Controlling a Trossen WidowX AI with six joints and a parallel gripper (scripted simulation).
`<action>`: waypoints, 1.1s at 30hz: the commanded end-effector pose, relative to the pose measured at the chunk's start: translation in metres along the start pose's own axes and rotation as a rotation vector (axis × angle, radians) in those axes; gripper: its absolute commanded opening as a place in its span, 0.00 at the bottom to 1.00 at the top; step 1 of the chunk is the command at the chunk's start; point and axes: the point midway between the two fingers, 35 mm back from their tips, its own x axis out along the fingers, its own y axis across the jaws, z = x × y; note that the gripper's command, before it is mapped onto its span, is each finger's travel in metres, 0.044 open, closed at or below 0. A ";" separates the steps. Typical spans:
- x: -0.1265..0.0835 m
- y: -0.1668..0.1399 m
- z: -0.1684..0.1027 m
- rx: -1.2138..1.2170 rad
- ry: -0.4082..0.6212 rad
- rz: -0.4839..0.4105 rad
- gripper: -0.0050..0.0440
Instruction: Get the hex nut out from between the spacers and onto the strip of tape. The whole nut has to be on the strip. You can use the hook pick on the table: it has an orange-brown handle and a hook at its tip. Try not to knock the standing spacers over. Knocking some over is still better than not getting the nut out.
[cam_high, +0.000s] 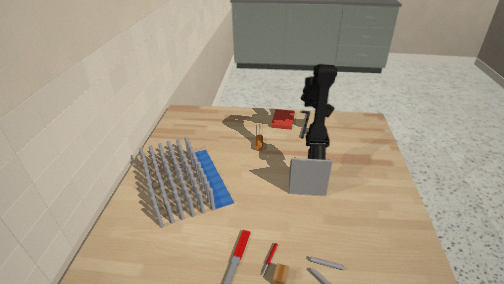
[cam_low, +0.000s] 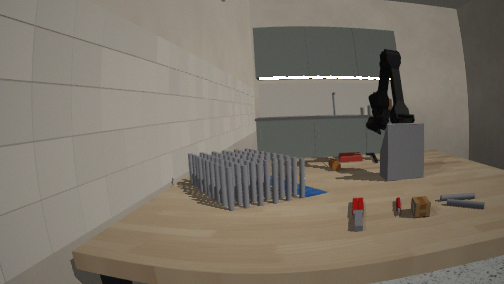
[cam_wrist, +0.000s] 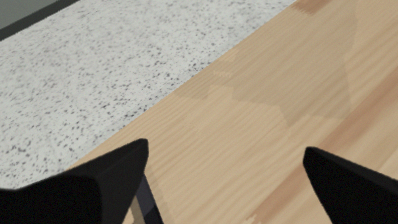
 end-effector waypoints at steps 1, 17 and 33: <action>-0.014 0.048 -0.042 -0.116 0.102 0.157 0.92; -0.145 0.145 -0.192 -0.510 0.405 0.719 0.92; -0.330 0.133 -0.313 -0.836 0.596 1.278 0.92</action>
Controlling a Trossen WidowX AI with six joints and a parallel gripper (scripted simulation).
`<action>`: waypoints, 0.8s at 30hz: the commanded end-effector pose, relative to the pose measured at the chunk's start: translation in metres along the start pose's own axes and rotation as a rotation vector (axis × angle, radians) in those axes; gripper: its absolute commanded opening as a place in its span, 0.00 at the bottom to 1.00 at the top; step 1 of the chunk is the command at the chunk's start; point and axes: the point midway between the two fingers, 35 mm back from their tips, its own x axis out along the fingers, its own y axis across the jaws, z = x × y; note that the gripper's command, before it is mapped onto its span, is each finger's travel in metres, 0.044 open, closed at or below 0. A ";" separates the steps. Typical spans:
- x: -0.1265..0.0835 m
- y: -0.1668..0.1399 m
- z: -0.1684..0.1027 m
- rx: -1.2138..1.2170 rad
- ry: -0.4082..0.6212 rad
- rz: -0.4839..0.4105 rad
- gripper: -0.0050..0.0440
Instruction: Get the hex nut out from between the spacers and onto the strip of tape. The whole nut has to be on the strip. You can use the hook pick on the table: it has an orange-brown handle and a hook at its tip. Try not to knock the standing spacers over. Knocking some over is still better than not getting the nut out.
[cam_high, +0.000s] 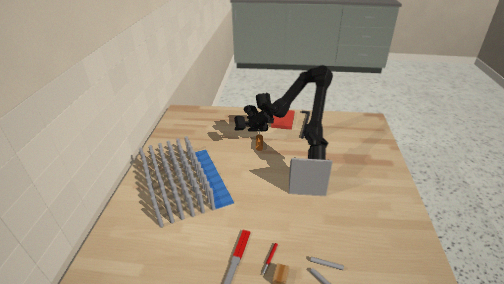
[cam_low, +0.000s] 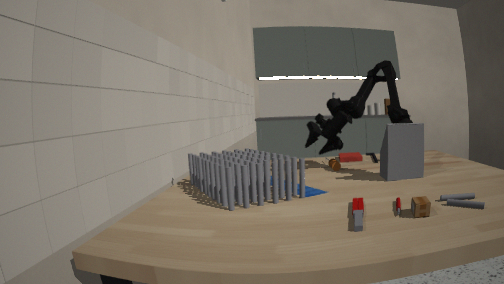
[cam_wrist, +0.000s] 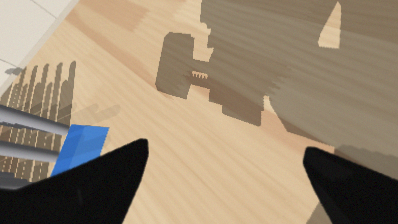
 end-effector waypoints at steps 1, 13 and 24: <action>-0.003 0.063 -0.023 -0.111 0.015 0.160 0.92; -0.064 0.185 -0.113 -0.428 0.062 0.551 0.92; -0.094 0.215 -0.144 -0.542 0.059 0.680 0.92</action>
